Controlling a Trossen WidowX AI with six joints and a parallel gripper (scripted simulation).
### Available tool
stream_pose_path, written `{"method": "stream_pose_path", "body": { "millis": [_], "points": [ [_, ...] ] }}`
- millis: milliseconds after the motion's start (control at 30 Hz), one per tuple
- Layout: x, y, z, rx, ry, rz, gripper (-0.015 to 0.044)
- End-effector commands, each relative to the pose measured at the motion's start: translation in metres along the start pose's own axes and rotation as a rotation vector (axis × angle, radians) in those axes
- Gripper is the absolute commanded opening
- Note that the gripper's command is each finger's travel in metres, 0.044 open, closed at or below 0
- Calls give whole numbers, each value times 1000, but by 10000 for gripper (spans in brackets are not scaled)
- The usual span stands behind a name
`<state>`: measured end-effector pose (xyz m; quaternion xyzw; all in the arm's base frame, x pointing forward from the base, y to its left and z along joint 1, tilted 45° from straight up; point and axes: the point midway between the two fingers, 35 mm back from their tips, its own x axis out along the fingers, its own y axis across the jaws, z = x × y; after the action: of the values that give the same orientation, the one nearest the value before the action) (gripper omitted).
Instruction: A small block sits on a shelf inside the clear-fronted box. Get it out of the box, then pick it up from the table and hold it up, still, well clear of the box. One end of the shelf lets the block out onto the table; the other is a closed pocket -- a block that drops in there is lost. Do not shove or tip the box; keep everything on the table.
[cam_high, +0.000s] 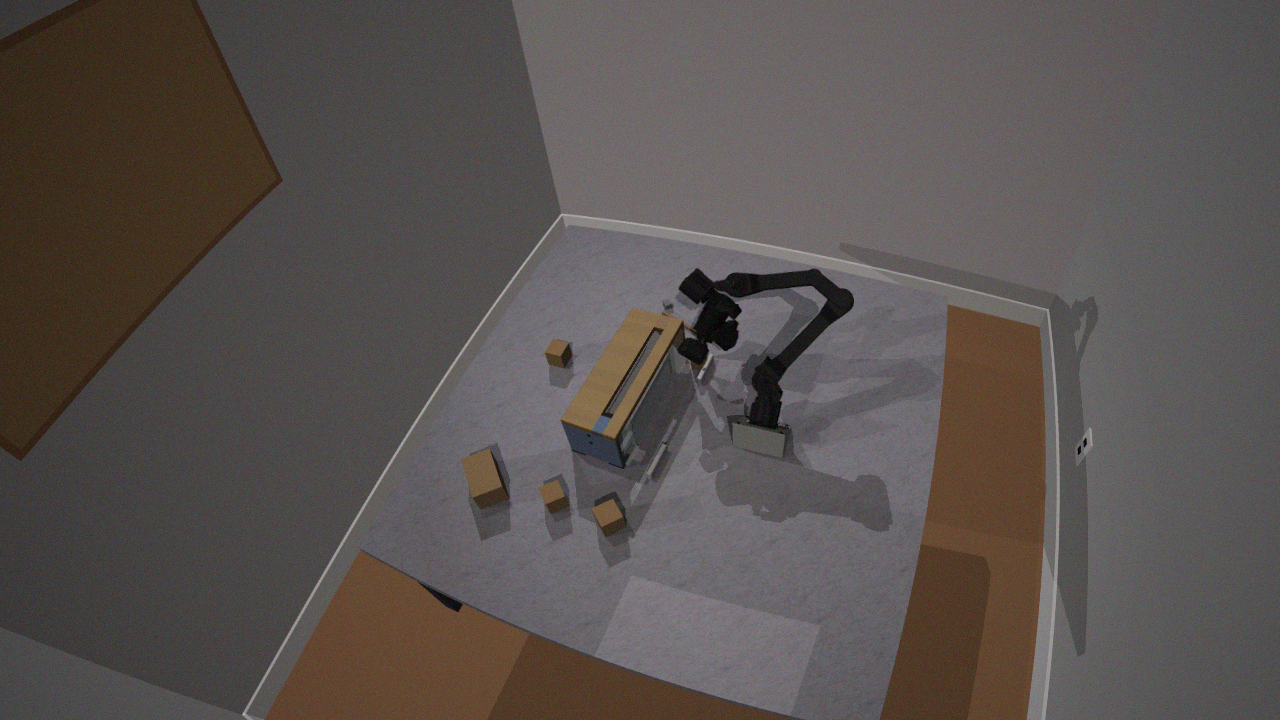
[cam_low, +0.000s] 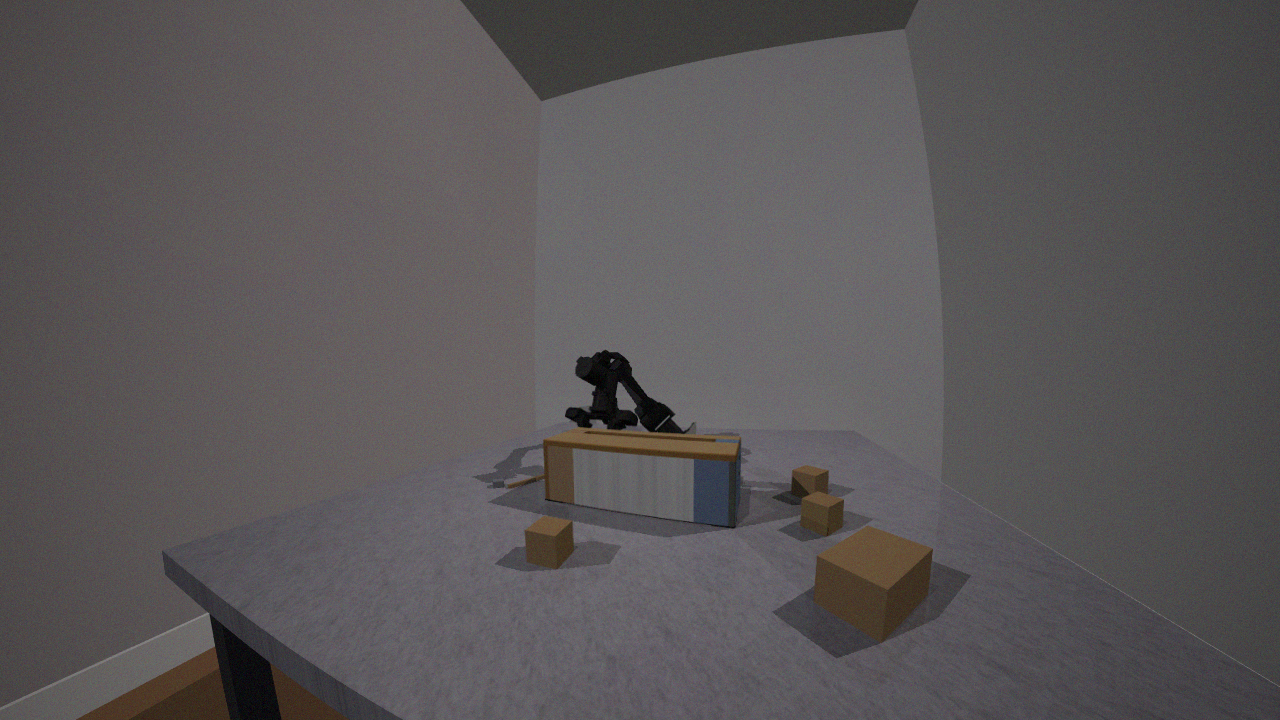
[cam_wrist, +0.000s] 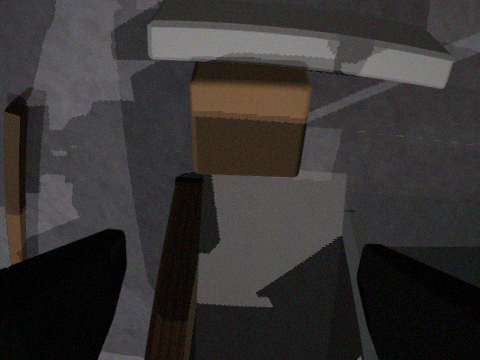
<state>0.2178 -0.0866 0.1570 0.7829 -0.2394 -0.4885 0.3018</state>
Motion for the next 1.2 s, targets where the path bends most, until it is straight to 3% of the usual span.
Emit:
{"method": "stream_pose_path", "body": {
  "millis": [0,1167],
  "points": [
    [5,-2,2,0,-4,-7,285],
    [55,1,21,-1,0,0,285]
  ]
}}
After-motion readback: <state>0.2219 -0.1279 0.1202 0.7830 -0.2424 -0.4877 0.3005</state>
